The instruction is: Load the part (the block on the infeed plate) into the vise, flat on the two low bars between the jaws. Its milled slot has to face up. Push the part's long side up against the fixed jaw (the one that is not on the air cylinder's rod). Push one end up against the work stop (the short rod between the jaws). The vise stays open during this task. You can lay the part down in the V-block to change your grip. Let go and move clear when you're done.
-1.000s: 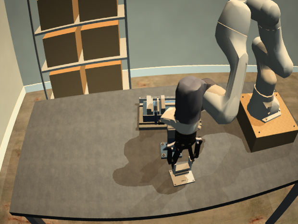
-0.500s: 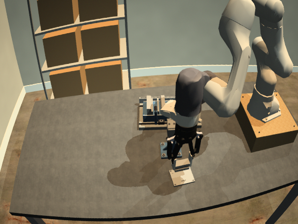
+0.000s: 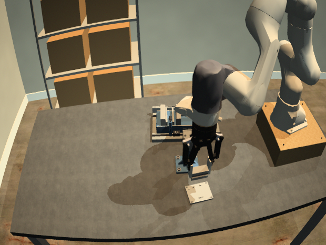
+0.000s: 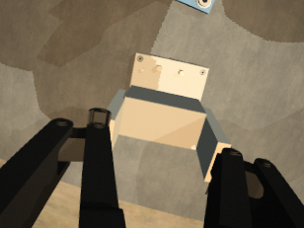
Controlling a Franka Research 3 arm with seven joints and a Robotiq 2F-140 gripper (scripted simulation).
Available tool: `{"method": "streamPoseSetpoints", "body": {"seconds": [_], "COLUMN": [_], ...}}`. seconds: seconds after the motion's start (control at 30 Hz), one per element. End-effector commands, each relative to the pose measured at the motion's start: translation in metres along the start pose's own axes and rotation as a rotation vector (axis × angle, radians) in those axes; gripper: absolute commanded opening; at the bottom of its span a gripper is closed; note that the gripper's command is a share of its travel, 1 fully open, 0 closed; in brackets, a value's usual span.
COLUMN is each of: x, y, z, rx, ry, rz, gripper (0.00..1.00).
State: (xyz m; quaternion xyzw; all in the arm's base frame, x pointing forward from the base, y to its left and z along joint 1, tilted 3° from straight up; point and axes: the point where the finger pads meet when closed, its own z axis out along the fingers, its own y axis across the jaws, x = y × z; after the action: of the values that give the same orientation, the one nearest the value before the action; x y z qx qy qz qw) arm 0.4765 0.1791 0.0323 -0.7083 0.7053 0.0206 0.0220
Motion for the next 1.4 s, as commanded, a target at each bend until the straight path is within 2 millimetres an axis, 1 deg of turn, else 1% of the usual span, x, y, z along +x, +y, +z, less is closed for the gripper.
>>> {"method": "streamPoseSetpoints", "body": {"seconds": [0.0, 0.33, 0.4, 0.63, 0.83, 1.17, 1.37], "x": [0.001, 0.001, 0.001, 0.001, 0.001, 0.001, 0.001], "y": [0.005, 0.005, 0.005, 0.004, 0.004, 0.004, 0.004], "z": [-0.014, -0.056, -0.056, -0.082, -0.101, -0.115, -0.119], "rx": [-0.016, -0.016, -0.016, -0.016, -0.016, -0.016, -0.016], "ry": [0.002, 0.002, 0.002, 0.002, 0.002, 0.002, 0.002], "rz": [-0.008, -0.008, -0.008, -0.008, -0.008, -0.008, -0.008], "gripper": [0.0, 0.0, 0.0, 0.0, 0.0, 0.0, 0.0]}}
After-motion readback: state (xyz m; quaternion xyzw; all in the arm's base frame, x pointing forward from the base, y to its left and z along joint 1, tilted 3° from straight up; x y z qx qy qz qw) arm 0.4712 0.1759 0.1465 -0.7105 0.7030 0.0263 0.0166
